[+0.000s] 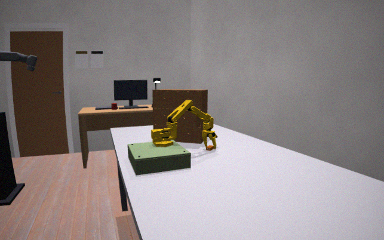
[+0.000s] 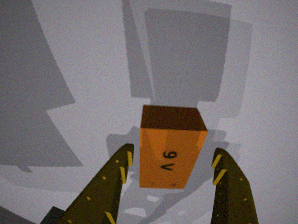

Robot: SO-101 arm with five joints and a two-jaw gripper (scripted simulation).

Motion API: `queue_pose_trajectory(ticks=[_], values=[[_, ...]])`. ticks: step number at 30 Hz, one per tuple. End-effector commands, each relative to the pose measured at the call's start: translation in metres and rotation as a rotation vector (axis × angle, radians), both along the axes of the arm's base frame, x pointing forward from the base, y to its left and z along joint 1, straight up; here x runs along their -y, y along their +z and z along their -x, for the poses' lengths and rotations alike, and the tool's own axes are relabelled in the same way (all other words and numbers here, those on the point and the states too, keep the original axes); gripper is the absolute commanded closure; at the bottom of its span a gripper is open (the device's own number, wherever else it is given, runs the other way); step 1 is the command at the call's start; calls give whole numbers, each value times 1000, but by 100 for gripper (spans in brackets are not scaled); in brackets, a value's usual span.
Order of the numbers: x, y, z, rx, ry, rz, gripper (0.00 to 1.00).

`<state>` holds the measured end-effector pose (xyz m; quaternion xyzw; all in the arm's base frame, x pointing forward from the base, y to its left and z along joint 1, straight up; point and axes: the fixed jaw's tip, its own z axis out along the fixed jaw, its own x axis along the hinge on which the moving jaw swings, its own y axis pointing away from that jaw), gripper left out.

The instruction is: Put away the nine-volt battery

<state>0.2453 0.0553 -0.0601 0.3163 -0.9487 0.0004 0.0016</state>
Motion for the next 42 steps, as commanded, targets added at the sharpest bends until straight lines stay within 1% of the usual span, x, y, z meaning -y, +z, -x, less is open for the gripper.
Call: queue_pose_trajectory(ticks=[1,14,42], values=[[0,-3,-1,2,1,-2,70],[0,-3,-1,2,1,-2,70],[0,-3,-1,2,1,-2,87]])
